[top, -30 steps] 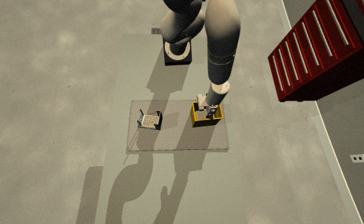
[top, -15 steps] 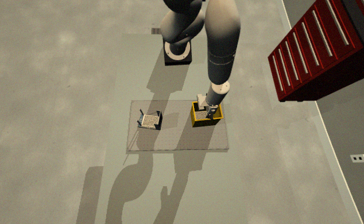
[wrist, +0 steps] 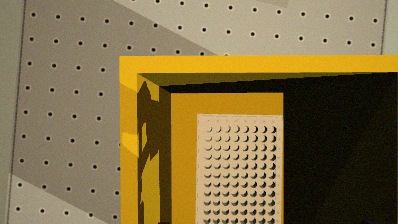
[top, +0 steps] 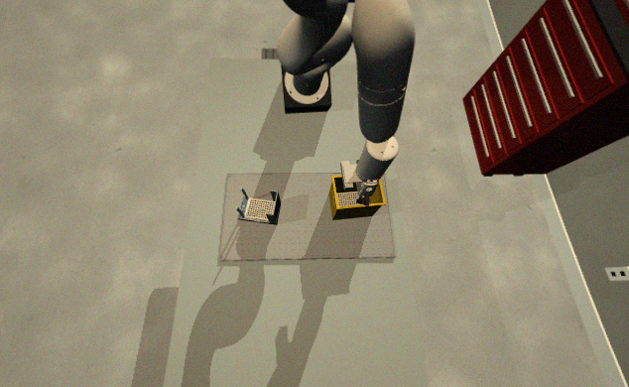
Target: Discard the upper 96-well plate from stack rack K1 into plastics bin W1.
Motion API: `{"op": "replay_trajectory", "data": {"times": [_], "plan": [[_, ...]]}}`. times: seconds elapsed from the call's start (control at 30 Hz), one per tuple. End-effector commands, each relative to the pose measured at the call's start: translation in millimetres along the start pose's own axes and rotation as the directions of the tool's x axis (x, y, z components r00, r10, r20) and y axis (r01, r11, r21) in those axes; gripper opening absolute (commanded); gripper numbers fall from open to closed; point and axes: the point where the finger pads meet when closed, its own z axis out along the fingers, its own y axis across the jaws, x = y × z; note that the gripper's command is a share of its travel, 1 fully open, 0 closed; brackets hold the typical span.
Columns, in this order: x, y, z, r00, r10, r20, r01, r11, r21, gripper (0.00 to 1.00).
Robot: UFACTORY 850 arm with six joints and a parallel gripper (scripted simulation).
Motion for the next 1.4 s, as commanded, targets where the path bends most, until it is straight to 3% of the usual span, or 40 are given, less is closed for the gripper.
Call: {"op": "replay_trajectory", "data": {"times": [0.0,0.83,1.37], "plan": [[0,-1,-9,1.000,0.000,0.001,0.000,1.000,-0.002,1.00],[0,-1,-65,1.000,0.000,0.001,0.000,1.000,-0.002,1.00],[0,-1,-66,1.000,0.000,0.001,0.000,1.000,-0.002,1.00]]}}
